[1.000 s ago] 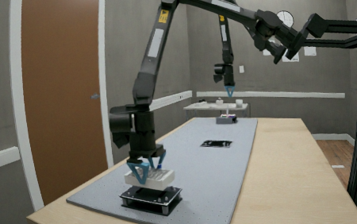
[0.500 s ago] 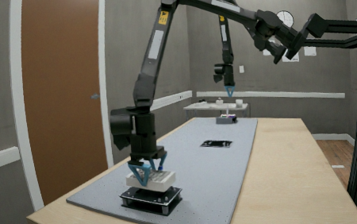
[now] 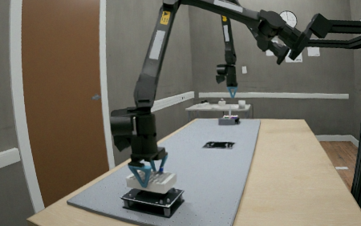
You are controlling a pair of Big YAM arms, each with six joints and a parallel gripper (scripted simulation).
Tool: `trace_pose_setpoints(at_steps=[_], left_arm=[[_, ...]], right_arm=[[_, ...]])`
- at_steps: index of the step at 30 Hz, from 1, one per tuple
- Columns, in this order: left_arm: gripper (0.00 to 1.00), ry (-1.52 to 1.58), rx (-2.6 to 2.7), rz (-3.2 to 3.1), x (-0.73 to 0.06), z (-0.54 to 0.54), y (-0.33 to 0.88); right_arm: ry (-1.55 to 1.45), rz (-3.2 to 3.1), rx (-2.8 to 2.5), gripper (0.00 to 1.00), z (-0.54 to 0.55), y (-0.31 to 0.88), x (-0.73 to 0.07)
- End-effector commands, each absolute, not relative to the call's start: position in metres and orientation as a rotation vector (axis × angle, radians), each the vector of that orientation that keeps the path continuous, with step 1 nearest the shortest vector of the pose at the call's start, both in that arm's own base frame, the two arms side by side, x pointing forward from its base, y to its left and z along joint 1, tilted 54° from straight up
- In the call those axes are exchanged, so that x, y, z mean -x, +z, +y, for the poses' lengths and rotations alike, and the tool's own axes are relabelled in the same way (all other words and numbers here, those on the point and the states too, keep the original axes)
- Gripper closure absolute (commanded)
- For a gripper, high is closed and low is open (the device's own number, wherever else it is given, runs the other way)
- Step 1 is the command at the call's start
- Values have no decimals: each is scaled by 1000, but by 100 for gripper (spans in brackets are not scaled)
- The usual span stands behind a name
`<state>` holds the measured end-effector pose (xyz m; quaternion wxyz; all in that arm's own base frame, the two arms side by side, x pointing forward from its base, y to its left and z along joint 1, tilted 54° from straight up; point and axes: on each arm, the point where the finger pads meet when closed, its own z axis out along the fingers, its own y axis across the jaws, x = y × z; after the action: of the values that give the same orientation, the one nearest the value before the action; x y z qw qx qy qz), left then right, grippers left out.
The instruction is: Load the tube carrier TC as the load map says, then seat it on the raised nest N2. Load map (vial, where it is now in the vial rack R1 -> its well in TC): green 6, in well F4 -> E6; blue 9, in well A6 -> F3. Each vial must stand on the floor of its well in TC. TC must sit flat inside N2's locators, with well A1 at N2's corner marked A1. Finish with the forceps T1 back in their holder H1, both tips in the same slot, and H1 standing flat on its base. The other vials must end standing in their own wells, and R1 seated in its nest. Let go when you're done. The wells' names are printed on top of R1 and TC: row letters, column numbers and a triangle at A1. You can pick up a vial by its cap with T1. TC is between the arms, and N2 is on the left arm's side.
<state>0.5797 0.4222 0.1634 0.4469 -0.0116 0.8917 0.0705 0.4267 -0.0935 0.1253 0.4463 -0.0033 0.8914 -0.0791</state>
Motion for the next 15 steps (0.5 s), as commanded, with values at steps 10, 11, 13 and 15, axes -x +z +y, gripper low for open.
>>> trace_pose_setpoints(at_steps=[10,11,13,15], left_arm=[[100,179,28,2196,-591,424,172],[100,176,28,2199,-591,424,170],[100,174,29,2201,-592,424,166],[100,175,30,2200,-592,425,166]], right_arm=[[-194,2201,0,76,-94,128,-427],[-194,2201,0,76,-94,128,-427],[-194,2201,0,76,-94,128,-427],[-194,2201,0,76,-94,128,-427]])
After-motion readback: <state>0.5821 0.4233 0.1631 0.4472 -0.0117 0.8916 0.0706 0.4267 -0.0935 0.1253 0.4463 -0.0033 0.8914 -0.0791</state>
